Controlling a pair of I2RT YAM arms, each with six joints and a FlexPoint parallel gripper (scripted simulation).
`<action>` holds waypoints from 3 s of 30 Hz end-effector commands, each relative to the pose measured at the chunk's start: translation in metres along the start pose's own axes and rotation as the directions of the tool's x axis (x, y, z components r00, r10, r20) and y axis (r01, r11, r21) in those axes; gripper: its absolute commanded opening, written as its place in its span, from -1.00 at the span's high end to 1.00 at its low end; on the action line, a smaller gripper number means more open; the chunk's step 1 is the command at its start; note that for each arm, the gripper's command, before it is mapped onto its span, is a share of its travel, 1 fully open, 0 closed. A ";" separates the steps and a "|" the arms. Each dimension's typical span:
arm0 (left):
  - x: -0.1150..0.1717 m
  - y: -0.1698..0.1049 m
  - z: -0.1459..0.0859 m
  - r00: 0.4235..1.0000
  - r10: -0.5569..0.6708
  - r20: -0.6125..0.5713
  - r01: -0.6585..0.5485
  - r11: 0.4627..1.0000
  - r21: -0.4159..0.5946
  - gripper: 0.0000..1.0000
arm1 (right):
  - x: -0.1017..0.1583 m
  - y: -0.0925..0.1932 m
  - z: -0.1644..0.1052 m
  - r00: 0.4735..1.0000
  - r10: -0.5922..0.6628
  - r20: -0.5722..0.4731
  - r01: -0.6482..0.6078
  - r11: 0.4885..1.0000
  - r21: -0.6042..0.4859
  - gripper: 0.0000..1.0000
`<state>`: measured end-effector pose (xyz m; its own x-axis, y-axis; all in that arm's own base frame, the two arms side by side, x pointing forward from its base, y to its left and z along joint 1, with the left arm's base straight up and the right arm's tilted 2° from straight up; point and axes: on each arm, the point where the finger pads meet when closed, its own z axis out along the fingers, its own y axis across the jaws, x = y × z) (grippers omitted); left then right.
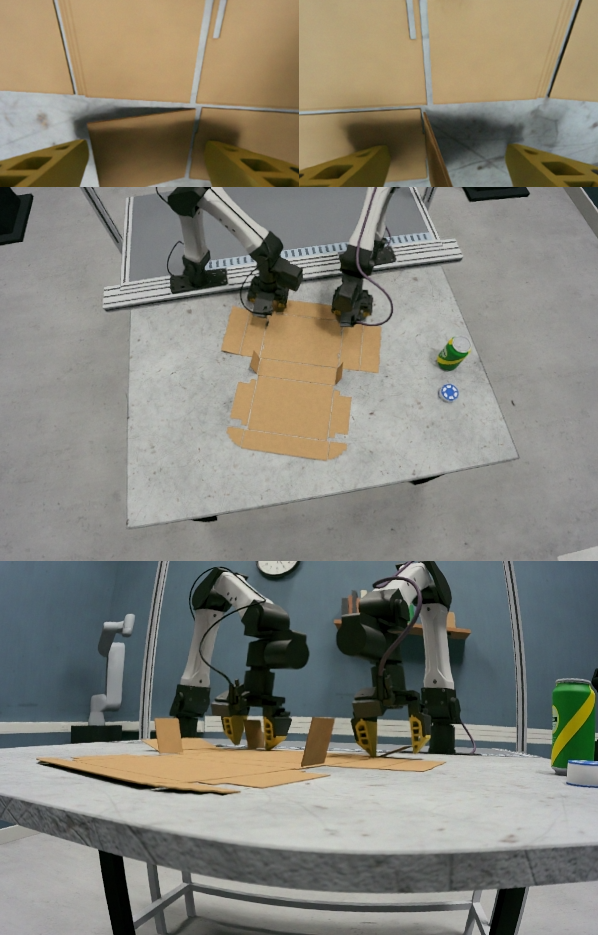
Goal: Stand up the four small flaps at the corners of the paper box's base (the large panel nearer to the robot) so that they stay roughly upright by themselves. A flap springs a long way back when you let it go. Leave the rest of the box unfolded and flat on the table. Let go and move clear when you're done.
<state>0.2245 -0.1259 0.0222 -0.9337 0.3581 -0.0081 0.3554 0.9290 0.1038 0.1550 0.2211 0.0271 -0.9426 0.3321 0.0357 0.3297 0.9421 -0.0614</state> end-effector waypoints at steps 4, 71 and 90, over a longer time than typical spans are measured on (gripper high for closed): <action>0.002 0.002 0.012 1.000 -0.001 -0.029 0.002 0.999 0.044 -0.54 | 0.000 -0.014 0.013 1.000 0.016 0.000 -0.016 0.997 0.077 -0.54; -0.002 -0.013 -0.004 1.000 -0.002 -0.012 0.005 0.978 0.208 -0.54 | 0.000 -0.014 0.013 1.000 0.016 0.000 -0.016 0.997 0.077 -0.54; -0.007 -0.020 -0.026 1.000 -0.006 0.016 0.003 0.976 0.218 -0.54 | 0.000 -0.014 0.013 1.000 0.016 0.000 -0.016 0.997 0.077 -0.54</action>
<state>0.2197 -0.1394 0.0319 -0.9361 0.3517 0.0076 0.3496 0.9324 -0.0915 0.1549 0.2211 0.0271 -0.9421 0.3335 0.0356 0.3310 0.9416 -0.0618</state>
